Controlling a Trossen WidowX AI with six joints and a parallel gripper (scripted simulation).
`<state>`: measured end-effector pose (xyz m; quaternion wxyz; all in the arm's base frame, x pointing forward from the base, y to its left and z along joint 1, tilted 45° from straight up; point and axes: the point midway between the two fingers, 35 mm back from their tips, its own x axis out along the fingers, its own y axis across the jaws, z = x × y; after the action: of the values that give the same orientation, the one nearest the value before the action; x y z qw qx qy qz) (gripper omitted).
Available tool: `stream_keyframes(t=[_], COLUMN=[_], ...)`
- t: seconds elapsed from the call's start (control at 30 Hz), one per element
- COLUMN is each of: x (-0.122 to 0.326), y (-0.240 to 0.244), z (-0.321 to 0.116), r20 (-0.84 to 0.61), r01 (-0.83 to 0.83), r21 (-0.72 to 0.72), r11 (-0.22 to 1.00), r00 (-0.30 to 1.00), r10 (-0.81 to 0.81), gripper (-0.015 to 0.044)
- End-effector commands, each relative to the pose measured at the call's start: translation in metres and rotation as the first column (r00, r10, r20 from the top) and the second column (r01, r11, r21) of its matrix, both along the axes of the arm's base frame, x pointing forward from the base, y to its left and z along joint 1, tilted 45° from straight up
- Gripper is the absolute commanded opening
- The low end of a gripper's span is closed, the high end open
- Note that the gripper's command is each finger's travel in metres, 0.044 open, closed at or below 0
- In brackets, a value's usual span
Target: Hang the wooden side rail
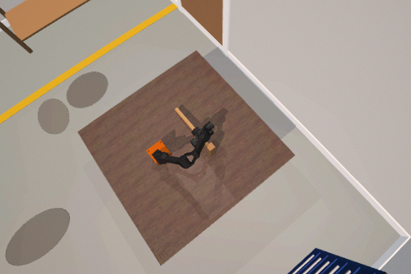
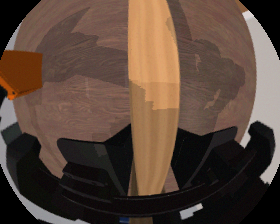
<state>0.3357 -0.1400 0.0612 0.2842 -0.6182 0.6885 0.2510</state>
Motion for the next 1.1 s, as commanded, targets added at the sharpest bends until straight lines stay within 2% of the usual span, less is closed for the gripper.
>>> stream_keyframes(t=[0.0, 1.07], x=[0.0013, 0.0012], y=[0.0015, -0.0004], z=[0.0013, 0.0045], r20=[0.005, 0.005], r01=[-0.008, -0.008], r21=[0.002, 0.002], r11=[1.0, 1.0], r00=[1.0, 1.0], r10=[0.008, 0.008], gripper=[0.0, 0.0])
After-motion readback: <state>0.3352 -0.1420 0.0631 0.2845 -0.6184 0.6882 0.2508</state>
